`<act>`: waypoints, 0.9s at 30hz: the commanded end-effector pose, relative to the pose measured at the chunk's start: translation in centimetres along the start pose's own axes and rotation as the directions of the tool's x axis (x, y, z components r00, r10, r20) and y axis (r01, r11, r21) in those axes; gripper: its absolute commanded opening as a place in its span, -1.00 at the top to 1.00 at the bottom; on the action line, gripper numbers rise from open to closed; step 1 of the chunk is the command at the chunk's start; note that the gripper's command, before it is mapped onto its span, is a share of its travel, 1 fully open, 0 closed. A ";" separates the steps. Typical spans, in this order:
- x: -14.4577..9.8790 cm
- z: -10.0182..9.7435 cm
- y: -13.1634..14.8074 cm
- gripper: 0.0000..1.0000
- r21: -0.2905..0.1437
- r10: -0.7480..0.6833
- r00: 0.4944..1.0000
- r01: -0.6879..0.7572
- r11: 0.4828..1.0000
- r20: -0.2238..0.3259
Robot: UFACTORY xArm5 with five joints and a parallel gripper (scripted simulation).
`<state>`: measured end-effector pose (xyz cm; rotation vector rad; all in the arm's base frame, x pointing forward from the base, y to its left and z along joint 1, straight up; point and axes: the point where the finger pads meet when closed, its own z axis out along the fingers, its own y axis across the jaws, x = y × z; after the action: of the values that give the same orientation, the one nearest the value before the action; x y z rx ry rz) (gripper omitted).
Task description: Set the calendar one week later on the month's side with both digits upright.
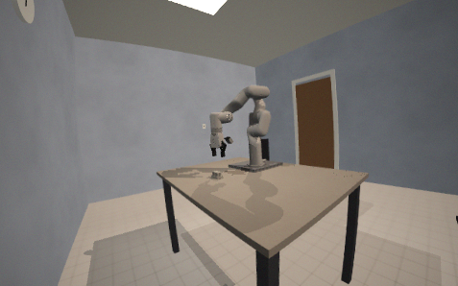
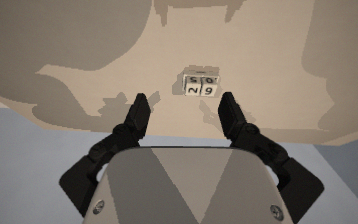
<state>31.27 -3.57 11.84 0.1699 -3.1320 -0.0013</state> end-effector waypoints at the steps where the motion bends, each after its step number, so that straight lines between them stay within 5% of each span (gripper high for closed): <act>1: 0.5 0.0 -0.4 -1.00 0.000 0.173 0.985 -0.173 0.985 0.005; 14: 1.7 0.4 -1.1 -1.00 -0.002 0.503 0.864 -0.503 0.864 0.005; 27: 3.4 0.9 -1.9 -1.00 -0.004 0.839 0.544 -0.839 0.544 0.004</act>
<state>28.44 -5.50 10.96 -1.1451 -2.9204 0.0014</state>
